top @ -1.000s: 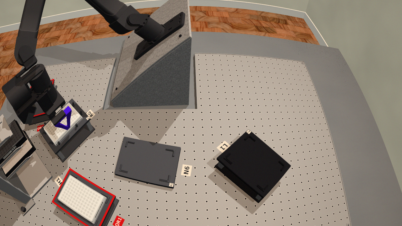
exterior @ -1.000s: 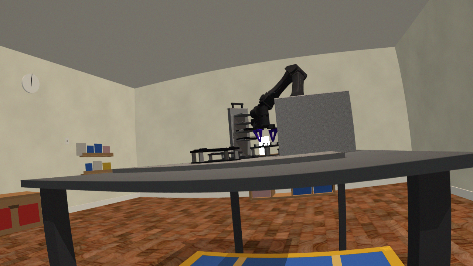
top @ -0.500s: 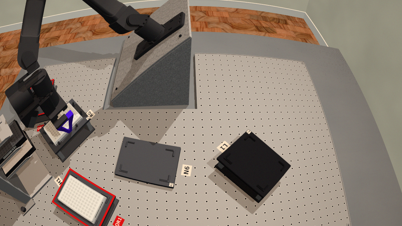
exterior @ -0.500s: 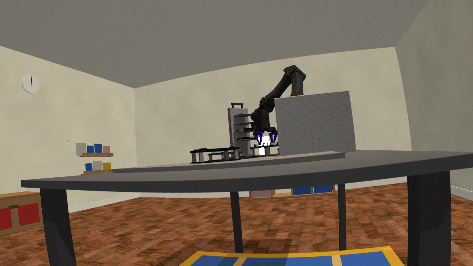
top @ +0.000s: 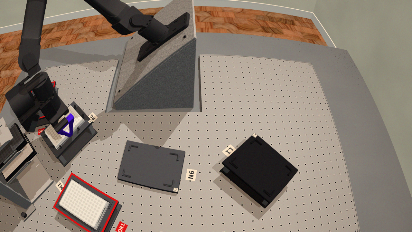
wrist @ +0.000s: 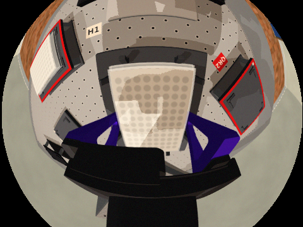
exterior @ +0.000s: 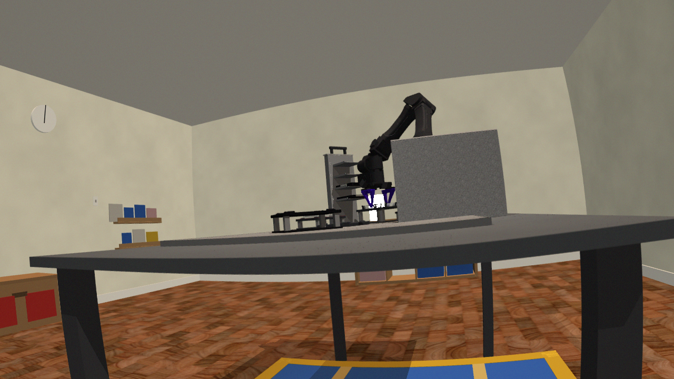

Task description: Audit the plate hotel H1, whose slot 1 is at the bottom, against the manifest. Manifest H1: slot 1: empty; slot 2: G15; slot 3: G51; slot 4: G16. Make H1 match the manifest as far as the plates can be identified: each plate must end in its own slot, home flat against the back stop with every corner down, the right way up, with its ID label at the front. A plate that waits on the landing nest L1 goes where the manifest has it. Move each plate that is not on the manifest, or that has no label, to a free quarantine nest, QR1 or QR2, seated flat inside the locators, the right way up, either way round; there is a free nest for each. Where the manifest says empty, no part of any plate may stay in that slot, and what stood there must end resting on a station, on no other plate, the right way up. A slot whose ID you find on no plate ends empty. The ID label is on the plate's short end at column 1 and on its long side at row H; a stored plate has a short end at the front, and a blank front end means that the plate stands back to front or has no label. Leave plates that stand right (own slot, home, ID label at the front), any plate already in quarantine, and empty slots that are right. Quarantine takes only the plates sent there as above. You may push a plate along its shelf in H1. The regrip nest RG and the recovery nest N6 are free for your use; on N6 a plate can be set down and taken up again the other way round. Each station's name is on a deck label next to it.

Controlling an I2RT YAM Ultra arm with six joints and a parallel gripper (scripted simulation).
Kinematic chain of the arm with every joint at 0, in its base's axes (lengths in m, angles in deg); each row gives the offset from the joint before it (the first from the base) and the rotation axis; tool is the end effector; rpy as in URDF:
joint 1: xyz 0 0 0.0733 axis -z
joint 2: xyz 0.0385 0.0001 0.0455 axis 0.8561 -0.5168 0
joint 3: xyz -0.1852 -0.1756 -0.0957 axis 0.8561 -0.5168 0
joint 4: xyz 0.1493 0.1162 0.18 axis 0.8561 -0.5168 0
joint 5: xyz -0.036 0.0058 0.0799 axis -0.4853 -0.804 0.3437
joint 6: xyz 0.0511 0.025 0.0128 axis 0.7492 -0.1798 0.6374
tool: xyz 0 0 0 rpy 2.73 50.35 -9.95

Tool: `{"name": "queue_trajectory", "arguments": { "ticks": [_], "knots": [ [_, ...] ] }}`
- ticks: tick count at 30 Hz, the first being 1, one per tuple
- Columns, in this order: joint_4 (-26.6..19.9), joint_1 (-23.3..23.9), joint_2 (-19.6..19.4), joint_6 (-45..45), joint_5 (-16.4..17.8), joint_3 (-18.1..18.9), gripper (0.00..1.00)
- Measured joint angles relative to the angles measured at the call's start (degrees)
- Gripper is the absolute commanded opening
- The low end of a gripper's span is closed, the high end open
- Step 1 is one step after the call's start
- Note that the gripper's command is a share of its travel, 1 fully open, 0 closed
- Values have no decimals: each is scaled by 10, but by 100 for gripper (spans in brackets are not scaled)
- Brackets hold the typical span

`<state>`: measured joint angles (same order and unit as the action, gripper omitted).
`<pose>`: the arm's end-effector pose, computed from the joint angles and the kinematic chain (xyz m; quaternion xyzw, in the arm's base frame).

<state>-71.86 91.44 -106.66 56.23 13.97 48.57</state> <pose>0.2388 -0.1787 0.2357 0.2922 0.8814 -0.3416 0.1452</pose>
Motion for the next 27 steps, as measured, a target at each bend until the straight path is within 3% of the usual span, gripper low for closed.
{"name": "queue_trajectory", "arguments": {
  "ticks": [27],
  "knots": [
    [-23,-10,11,9,-5,7,86]
  ]
}}
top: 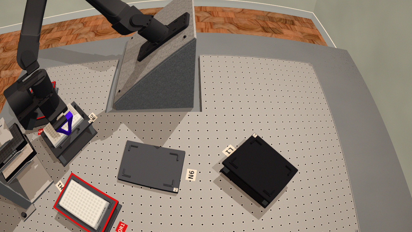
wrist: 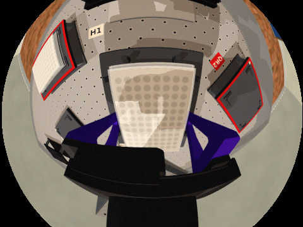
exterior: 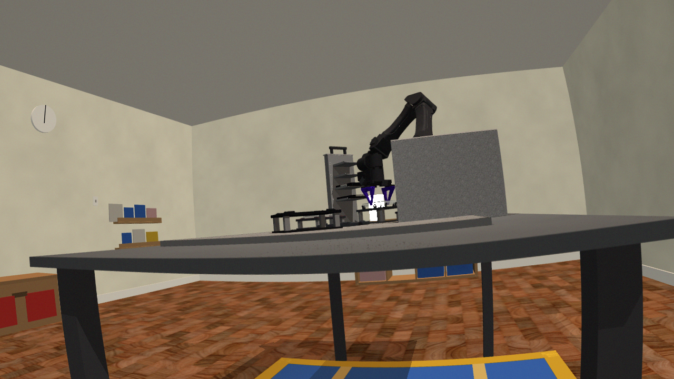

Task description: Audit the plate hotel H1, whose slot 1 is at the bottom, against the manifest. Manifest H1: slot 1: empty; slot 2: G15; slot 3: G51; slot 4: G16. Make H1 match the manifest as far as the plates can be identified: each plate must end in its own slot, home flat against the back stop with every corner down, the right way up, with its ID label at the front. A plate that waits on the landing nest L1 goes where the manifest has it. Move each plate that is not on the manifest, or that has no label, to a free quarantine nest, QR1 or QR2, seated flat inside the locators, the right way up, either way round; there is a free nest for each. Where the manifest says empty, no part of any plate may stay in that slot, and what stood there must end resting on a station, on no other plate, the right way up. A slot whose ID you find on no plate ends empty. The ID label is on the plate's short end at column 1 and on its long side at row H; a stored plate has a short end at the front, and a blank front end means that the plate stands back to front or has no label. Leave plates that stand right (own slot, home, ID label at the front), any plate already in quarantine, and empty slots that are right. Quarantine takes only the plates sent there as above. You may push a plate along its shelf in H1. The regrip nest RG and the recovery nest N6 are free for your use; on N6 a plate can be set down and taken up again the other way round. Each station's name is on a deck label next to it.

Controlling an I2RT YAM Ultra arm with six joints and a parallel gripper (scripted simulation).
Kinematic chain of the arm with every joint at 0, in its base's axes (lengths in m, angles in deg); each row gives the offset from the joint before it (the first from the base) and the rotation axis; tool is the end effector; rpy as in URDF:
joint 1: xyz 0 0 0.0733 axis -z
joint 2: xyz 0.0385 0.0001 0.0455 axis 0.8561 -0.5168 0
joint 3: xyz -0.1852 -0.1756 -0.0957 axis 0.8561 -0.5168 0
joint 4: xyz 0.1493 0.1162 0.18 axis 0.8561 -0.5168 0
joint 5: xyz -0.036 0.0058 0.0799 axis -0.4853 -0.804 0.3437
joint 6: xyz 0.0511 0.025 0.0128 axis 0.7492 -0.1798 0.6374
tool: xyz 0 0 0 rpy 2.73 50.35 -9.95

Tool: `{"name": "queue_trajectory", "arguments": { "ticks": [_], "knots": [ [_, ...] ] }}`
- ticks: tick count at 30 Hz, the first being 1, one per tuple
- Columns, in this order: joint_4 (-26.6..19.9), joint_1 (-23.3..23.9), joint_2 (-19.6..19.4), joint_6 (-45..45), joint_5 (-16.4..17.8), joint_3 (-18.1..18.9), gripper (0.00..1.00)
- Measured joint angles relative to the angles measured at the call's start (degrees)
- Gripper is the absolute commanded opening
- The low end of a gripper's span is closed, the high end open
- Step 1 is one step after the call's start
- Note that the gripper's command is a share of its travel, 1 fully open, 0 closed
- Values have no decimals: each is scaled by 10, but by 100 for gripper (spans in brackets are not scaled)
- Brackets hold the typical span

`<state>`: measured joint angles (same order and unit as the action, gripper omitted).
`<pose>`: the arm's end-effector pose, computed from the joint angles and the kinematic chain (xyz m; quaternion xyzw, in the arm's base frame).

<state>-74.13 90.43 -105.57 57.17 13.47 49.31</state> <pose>0.2382 -0.1725 0.2429 0.2916 0.8813 -0.3420 0.1460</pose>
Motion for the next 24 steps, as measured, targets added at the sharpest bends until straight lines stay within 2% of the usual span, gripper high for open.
{"name": "queue_trajectory", "arguments": {
  "ticks": [24],
  "knots": [
    [-54,-25,21,26,-12,19,86]
  ]
}}
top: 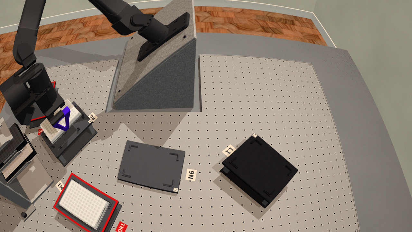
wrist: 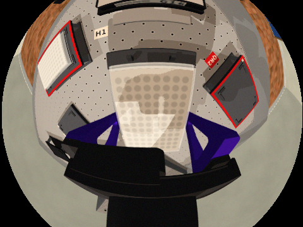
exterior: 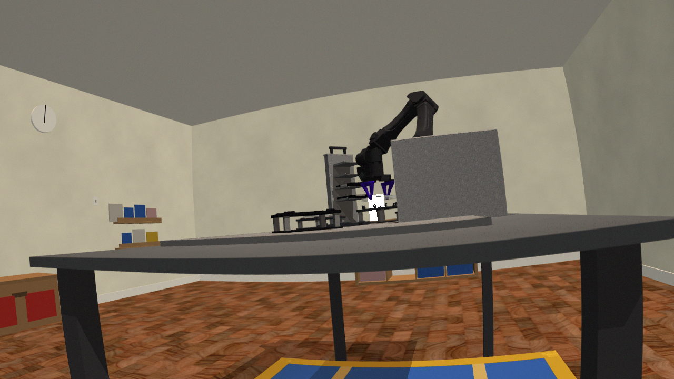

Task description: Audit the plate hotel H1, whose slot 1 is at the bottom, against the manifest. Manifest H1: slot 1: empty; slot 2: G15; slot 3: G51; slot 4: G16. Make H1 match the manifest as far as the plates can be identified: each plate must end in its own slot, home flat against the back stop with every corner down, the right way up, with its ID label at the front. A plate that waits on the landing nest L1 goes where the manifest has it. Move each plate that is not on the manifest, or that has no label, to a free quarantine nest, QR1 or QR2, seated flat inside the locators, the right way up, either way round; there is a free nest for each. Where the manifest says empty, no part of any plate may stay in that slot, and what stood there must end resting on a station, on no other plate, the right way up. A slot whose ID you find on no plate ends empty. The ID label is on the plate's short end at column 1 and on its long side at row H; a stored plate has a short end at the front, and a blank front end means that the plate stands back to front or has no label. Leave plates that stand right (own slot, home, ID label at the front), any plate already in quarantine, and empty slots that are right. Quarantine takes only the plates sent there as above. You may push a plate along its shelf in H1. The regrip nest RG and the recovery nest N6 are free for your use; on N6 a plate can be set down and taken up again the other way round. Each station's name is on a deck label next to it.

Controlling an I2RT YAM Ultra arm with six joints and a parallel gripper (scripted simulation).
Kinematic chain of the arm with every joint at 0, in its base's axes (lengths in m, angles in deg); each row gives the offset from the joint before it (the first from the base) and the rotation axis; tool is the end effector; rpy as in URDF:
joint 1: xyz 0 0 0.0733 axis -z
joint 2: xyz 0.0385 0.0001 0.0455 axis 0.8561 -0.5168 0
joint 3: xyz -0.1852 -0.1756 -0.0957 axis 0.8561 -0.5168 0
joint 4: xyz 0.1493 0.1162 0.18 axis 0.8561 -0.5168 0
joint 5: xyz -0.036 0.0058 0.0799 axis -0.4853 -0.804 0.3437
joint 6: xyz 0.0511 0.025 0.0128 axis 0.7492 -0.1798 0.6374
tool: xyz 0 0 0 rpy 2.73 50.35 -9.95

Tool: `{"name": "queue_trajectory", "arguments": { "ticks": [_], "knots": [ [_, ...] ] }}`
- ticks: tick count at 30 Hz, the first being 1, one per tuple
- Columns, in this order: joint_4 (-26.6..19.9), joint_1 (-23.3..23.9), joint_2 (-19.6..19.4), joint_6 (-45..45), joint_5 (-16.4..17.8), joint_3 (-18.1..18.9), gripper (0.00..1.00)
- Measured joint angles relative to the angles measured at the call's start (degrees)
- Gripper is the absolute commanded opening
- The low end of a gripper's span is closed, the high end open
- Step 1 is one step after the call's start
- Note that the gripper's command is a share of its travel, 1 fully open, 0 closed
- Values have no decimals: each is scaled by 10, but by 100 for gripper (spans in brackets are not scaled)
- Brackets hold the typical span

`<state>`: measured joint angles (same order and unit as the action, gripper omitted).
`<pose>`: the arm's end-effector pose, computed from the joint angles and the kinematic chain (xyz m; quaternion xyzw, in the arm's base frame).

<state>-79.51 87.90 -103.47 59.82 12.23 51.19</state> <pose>0.2369 -0.1579 0.2583 0.2916 0.8810 -0.3424 0.1468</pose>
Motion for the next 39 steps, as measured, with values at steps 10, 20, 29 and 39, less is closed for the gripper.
{"name": "queue_trajectory", "arguments": {
  "ticks": [10,20,29,39],
  "knots": [
    [-23,-11,8,12,-5,9,86],
    [-48,-23,15,25,-10,19,86],
    [-68,-32,19,36,-14,28,86],
    [-95,-46,25,50,-20,40,86]
  ]
}}
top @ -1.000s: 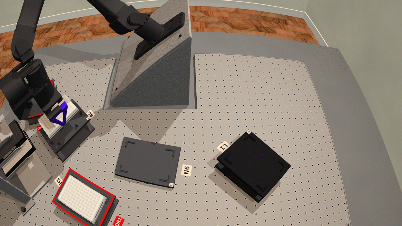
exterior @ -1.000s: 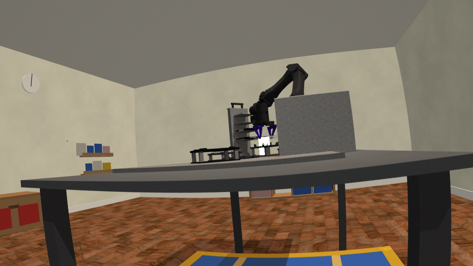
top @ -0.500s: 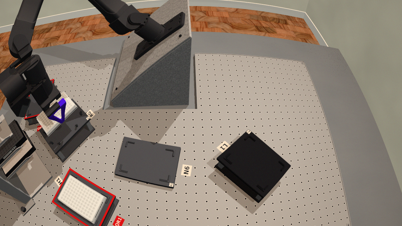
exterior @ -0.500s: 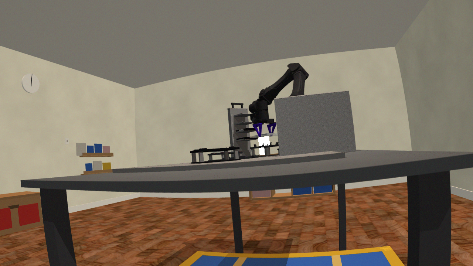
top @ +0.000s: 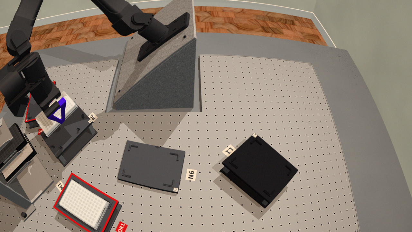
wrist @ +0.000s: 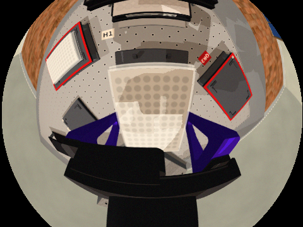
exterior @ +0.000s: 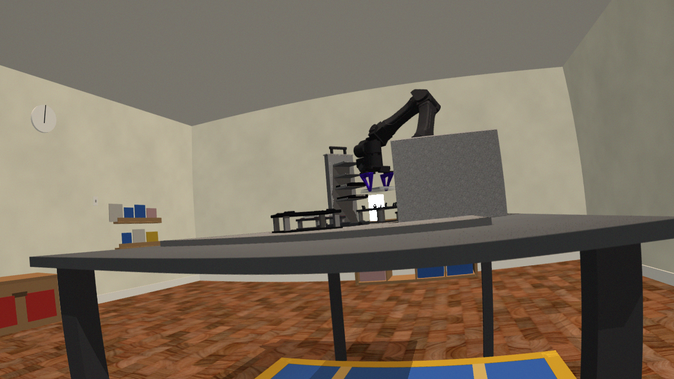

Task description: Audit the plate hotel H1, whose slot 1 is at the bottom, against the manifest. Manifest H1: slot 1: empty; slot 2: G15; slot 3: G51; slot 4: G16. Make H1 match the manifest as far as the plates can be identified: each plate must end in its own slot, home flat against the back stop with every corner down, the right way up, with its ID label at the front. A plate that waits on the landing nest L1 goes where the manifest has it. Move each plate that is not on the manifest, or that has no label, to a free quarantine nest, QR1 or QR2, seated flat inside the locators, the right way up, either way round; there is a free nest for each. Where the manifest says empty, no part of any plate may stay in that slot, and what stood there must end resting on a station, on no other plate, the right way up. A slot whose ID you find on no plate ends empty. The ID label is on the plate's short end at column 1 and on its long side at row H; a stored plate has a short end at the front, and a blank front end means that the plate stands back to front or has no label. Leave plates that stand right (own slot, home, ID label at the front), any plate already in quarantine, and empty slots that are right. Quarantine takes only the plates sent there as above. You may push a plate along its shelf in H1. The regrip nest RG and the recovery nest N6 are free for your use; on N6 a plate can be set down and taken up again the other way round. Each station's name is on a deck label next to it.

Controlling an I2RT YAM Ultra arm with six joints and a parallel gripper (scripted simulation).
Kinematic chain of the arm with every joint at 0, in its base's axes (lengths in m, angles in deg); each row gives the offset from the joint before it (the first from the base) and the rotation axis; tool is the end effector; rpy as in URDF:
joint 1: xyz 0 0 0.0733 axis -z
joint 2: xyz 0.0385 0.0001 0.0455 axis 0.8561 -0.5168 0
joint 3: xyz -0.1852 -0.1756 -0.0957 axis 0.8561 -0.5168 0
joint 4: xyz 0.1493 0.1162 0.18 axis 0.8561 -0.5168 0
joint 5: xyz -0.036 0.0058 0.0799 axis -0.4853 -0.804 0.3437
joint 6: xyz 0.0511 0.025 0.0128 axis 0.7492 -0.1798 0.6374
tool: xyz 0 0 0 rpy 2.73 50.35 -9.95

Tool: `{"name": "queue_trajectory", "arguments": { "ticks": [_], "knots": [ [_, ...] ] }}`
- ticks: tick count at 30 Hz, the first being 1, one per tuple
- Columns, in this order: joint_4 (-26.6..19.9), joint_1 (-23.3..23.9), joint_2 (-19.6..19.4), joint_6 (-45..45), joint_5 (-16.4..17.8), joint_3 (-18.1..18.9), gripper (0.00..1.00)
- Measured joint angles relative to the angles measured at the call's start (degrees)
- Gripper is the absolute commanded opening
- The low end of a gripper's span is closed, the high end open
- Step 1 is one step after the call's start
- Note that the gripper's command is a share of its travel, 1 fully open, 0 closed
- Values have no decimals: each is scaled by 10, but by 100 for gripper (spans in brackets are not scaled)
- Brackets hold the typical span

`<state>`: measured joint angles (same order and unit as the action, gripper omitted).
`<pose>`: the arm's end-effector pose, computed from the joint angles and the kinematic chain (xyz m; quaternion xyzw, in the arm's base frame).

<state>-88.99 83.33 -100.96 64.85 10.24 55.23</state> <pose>0.2348 -0.1335 0.2837 0.2914 0.8811 -0.3420 0.1472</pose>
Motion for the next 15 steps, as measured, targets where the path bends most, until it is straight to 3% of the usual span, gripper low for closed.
{"name": "queue_trajectory", "arguments": {
  "ticks": [15],
  "knots": [
    [-83,-48,10,49,-16,50,86]
  ]
}}
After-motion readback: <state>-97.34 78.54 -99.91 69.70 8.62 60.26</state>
